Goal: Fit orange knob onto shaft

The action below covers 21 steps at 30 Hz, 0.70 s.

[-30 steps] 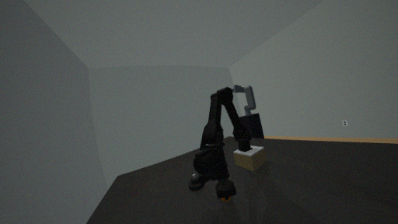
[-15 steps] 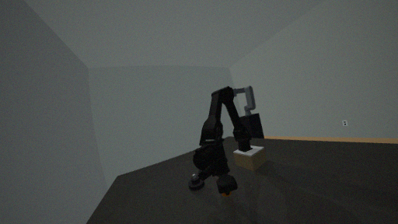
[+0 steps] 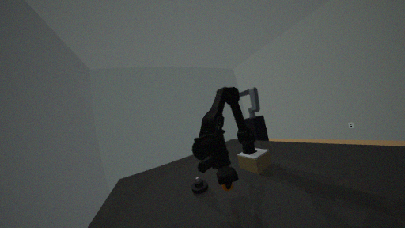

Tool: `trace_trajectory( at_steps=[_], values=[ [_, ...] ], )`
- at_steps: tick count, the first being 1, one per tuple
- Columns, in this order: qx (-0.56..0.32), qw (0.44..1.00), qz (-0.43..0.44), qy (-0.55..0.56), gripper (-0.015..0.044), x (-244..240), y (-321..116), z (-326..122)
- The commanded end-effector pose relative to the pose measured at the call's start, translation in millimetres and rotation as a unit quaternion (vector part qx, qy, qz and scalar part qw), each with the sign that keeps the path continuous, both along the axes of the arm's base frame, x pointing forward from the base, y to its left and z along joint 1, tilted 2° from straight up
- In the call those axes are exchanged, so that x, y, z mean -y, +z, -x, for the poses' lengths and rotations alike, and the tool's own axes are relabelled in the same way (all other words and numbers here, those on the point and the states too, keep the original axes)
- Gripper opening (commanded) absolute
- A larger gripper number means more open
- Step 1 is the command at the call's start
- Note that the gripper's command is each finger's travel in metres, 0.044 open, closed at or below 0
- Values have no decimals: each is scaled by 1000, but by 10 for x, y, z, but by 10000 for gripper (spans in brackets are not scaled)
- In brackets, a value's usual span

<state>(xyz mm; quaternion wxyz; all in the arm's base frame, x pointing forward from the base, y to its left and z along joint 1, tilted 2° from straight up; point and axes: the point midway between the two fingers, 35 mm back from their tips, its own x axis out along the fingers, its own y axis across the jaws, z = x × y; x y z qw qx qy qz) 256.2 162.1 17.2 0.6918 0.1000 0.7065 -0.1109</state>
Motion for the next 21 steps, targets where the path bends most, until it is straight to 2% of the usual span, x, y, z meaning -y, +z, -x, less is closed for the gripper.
trace_trajectory(
  at_steps=[1, 21],
  values=[
    [8, 1000, -4, -5, 0, -20, 199, -36],
    [9, 1000, -5, -17, 0, 1, 761, 4]
  ],
)
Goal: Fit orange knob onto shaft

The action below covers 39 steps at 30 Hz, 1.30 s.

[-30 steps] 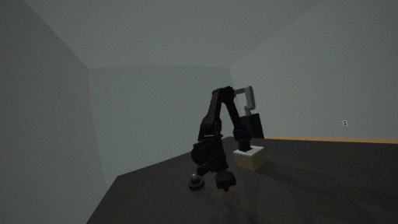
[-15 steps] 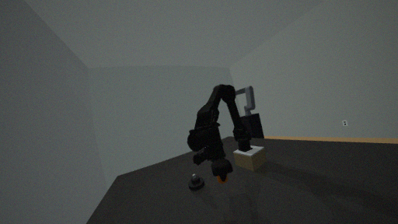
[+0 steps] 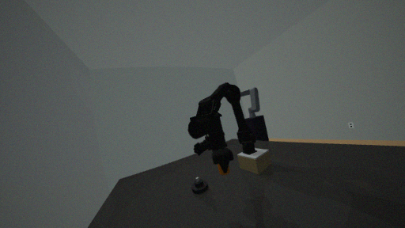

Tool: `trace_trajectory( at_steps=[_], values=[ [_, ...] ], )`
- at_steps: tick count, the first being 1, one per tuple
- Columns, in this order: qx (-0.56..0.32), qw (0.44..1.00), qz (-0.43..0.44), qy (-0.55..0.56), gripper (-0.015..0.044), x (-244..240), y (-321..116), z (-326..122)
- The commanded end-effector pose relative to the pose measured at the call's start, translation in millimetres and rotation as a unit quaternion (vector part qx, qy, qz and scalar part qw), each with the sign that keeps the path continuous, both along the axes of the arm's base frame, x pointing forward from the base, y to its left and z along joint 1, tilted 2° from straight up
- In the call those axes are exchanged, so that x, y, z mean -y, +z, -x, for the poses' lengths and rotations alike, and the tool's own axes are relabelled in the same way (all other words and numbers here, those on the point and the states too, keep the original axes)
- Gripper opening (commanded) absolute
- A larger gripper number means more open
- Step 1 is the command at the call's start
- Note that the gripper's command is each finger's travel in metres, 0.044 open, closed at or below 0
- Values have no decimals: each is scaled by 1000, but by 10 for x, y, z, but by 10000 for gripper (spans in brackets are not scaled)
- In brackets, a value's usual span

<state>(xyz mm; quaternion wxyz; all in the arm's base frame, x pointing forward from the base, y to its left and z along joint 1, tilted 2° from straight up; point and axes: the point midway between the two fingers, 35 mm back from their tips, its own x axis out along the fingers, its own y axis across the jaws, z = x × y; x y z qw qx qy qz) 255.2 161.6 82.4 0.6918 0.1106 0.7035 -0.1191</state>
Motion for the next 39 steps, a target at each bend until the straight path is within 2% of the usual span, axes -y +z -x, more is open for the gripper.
trace_trajectory(
  at_steps=[1, 39],
  values=[
    [7, 1000, -3, -3, 0, -3, 109, -6],
    [6, 1000, 0, -9, 0, 831, -179, -599]
  ],
)
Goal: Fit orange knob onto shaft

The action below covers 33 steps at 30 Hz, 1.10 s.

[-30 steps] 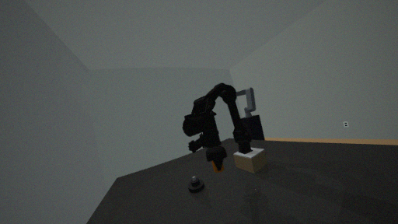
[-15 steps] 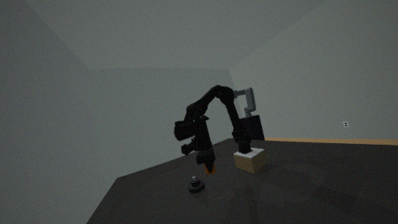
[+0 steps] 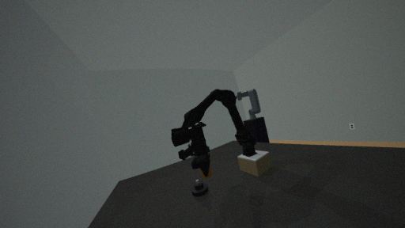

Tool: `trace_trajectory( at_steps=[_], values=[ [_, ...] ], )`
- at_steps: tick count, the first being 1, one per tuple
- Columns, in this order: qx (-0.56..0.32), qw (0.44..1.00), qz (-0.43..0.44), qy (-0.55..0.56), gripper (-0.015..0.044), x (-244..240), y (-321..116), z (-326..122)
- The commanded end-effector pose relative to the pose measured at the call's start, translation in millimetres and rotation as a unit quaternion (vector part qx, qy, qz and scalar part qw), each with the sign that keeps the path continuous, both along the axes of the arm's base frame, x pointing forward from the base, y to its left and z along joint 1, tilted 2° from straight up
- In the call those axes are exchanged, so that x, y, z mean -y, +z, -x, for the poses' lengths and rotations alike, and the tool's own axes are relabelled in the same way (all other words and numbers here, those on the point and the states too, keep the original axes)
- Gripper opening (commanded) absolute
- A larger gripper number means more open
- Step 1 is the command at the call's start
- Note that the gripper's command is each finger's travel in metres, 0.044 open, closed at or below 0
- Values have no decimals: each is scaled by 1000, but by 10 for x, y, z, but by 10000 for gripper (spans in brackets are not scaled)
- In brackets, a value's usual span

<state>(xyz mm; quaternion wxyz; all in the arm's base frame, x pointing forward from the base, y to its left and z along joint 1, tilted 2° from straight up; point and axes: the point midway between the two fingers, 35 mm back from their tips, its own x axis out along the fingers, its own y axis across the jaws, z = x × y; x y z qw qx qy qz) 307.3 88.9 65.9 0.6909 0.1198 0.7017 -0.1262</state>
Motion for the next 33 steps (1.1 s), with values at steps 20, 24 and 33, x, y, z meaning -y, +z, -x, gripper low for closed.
trace_trajectory(
  at_steps=[20, 24, 33],
  values=[
    [7, 1000, 3, 8, 0, 666, -186, -300],
    [8, 1000, 3, 8, 0, 782, -220, -334],
    [9, 1000, 4, 8, 0, 879, -272, -360]
  ],
)
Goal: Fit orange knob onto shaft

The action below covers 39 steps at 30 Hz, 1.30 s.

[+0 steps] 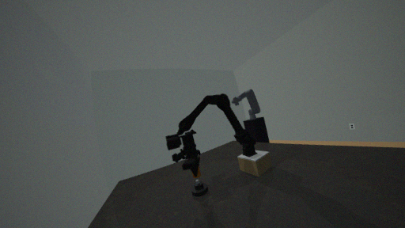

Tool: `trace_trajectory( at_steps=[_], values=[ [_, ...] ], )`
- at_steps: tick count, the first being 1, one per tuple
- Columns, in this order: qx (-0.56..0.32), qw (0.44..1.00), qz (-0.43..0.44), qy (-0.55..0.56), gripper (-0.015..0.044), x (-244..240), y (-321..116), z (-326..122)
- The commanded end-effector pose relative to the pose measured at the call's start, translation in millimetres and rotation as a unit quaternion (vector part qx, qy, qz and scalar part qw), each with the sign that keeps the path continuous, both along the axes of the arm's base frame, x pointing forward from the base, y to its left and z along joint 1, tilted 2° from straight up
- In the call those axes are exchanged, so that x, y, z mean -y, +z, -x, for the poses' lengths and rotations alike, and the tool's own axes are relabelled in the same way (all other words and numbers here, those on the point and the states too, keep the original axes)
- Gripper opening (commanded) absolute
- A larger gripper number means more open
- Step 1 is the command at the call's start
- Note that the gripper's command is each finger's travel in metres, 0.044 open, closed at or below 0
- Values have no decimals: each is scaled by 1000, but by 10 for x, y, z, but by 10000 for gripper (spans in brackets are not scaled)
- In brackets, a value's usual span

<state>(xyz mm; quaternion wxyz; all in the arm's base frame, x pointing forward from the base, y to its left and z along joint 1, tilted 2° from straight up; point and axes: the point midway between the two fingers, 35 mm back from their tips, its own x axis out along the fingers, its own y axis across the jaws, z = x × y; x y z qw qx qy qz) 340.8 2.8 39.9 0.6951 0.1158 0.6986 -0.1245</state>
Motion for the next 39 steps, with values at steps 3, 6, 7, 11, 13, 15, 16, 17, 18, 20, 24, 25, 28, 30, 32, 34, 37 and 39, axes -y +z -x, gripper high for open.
trace_trajectory(
  at_steps=[3, 6, 7, 11, 13, 15, 16, 17, 18, 20, 24, 25, 28, 30, 32, 34, 37, 39],
  values=[
    [4, 1000, 2, 3, 0, 22, -88, -29],
    [4, 1000, 2, 2, 0, 27, -195, -30],
    [4, 1000, 2, 1, 0, 28, -228, -30],
    [4, 1000, 2, 1, 0, 29, -246, -30],
    [4, 1000, 2, 0, 0, 26, -220, -24],
    [4, 1000, 2, 0, 0, 28, -212, -30],
    [4, 1000, 2, 0, 0, 30, -211, -35],
    [4, 1000, 2, 0, 0, 33, -209, -41],
    [4, 1000, 2, 0, 0, 35, -207, -46],
    [4, 1000, 2, 0, 0, 40, -204, -56],
    [4, 1000, 2, 0, 0, 41, -222, -62],
    [4, 1000, 2, 0, 0, 40, -238, -63],
    [4, 1000, 2, 0, 0, 38, -243, -62],
    [4, 1000, 2, 0, 0, 36, -243, -58],
    [4, 1000, 2, 0, 0, 35, -248, -54],
    [4, 1000, 2, 0, 0, 34, -249, -51],
    [4, 1000, 2, 0, 0, 34, -249, -51],
    [4, 1000, 2, 0, 0, 34, -249, -51]
  ],
)
